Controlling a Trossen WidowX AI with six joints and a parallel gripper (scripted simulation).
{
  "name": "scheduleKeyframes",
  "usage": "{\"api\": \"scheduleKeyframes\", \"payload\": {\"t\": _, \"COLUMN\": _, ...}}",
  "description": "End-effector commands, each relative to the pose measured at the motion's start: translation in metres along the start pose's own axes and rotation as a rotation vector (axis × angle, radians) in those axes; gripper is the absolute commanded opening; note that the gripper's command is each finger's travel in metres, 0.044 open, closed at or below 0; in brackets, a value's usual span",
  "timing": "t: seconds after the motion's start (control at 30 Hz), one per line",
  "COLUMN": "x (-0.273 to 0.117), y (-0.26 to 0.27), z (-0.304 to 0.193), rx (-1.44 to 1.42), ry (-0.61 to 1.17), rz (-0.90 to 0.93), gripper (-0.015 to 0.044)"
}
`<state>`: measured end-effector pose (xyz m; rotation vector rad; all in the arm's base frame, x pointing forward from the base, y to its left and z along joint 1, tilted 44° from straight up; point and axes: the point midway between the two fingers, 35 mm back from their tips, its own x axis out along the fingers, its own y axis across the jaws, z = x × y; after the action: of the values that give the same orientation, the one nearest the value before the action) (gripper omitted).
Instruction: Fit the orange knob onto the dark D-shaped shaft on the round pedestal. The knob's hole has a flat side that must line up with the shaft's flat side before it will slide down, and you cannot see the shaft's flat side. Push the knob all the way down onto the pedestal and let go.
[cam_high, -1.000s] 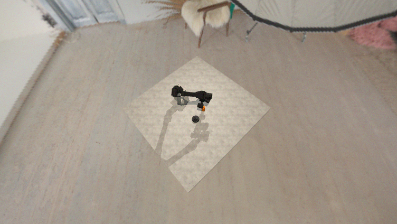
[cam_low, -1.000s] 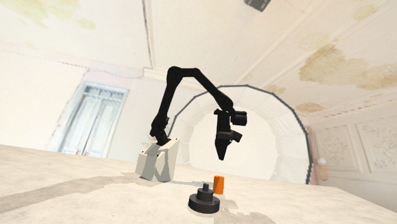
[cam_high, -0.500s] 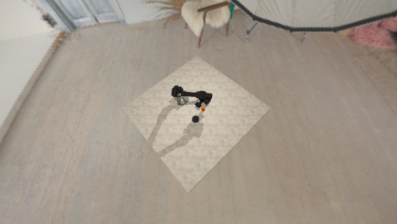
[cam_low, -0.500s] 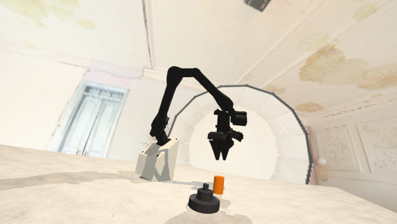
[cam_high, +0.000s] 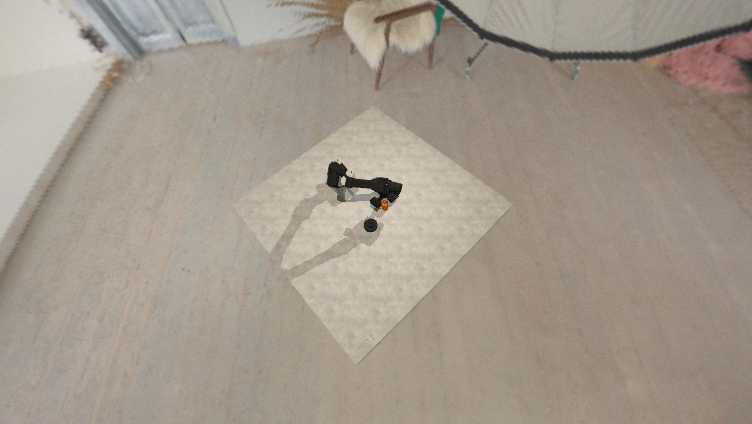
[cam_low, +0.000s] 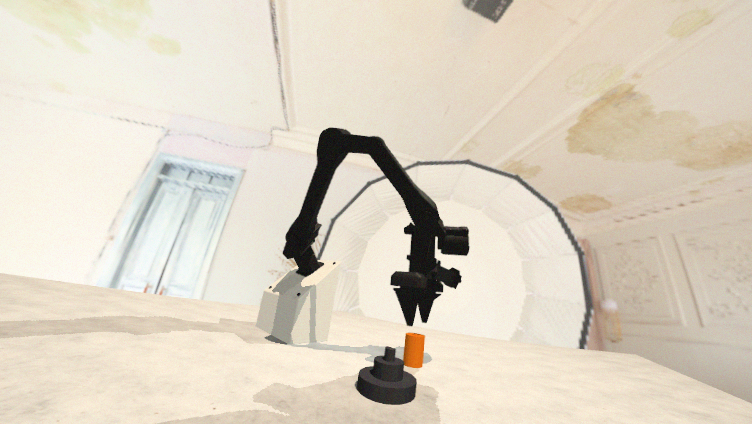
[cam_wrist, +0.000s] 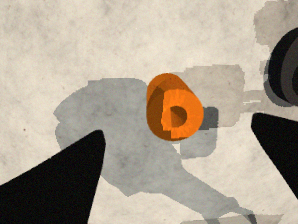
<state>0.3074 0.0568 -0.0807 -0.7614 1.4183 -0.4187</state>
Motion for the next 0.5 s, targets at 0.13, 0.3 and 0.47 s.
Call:
{"api": "scheduleKeyframes", "payload": {"t": 0.13, "x": 0.012, "y": 0.000, "z": -0.002, "rx": -0.009, "ry": 0.005, "rz": -0.005, "gripper": 0.0440}}
{"api": "scheduleKeyframes", "payload": {"t": 0.3, "x": 0.020, "y": 0.000, "z": -0.001, "rx": -0.009, "ry": 0.005, "rz": -0.004, "gripper": 0.0440}}
{"api": "scheduleKeyframes", "payload": {"t": 0.47, "x": 0.028, "y": 0.000, "z": -0.001, "rx": -0.010, "ry": 0.005, "rz": -0.004, "gripper": 0.0440}}
